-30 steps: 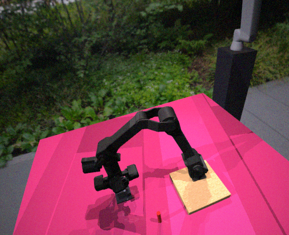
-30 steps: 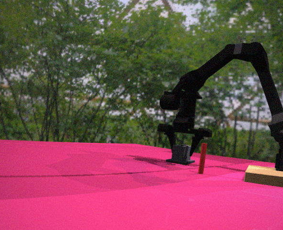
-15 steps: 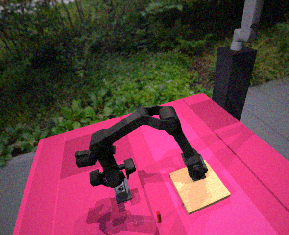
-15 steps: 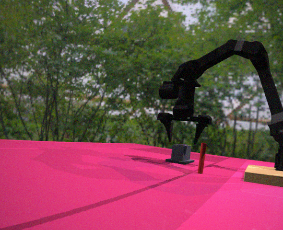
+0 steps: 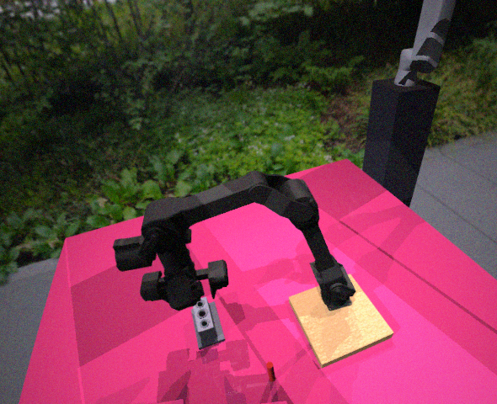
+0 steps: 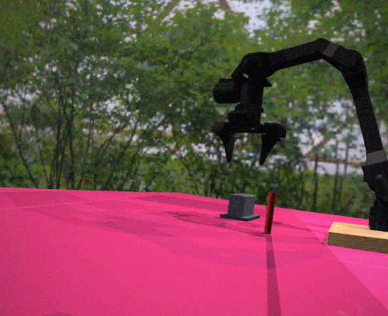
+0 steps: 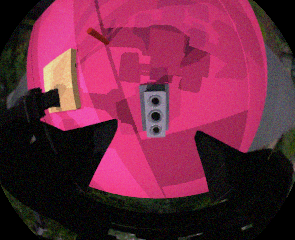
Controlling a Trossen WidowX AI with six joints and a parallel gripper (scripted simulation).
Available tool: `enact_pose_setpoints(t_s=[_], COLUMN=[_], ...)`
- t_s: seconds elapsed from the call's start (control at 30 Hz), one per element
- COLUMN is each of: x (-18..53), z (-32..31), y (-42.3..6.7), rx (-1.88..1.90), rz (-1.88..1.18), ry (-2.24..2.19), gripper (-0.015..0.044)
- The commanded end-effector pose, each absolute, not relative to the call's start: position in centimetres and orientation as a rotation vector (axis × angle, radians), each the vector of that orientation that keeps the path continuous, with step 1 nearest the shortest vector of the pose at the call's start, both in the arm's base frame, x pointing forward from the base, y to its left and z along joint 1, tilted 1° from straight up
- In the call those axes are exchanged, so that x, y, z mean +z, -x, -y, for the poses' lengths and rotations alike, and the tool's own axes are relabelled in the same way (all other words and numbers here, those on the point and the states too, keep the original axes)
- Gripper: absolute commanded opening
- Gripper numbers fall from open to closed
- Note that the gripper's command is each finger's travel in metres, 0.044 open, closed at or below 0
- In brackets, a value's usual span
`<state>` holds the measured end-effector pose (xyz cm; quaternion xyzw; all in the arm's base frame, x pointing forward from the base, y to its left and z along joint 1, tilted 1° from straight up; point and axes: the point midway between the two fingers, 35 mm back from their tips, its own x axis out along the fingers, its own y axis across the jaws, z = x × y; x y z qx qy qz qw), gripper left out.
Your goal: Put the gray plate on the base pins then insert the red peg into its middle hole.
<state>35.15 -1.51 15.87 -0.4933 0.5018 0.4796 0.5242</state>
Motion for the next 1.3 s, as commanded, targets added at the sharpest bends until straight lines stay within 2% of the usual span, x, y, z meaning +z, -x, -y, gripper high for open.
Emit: enact_pose_setpoints(t_s=[0.0, 0.3, 1.27], x=[16.3, 16.3, 15.7], z=[-1.6, -7.1, -13.4], y=[-33.7, -30.2, -22.8], rx=[0.909, 0.400, -0.445], rz=[-1.329, -1.497, -1.497], ry=[0.932, 0.395, -0.485], gripper=[0.0440, 0.0440, 0.0440])
